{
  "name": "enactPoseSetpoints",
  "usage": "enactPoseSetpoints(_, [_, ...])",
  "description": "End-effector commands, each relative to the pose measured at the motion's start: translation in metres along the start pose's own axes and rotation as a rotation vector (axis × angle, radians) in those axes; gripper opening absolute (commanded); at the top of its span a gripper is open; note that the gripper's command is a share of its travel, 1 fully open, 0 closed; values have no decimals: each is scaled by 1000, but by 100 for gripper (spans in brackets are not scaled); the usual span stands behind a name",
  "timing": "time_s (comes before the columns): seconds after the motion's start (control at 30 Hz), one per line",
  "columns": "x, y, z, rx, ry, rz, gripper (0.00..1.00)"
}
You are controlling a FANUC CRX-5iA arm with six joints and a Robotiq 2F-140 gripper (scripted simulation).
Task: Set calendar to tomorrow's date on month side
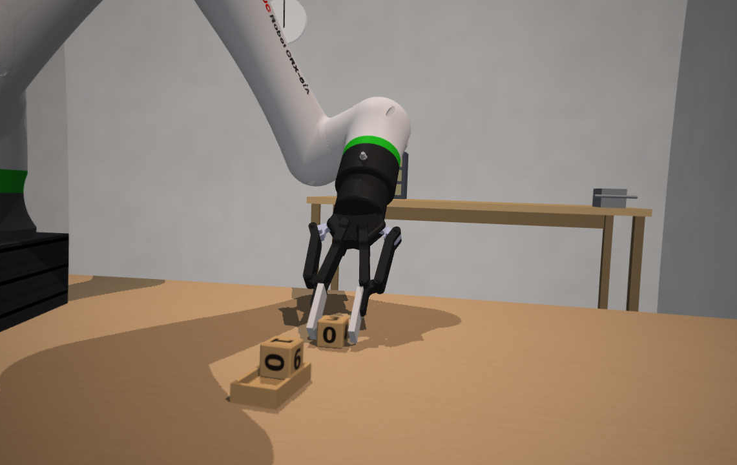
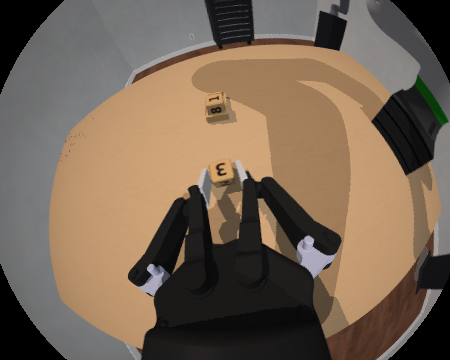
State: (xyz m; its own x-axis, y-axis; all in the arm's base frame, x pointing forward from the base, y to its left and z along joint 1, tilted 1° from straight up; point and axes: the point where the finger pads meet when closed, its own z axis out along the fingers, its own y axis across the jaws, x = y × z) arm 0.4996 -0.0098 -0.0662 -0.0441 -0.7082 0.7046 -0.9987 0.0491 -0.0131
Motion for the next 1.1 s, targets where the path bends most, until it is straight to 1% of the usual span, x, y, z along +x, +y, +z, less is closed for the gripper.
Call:
enactPoseSetpoints(0.0, [0, 0, 0, 0, 0, 0, 36])
enactPoseSetpoints(0.13, [0, 0, 0, 0, 0, 0, 36])
enactPoseSetpoints(0.17, [0, 0, 0, 0, 0, 0, 25])
enactPoseSetpoints(1.07, [0, 0, 0, 0, 0, 0, 25])
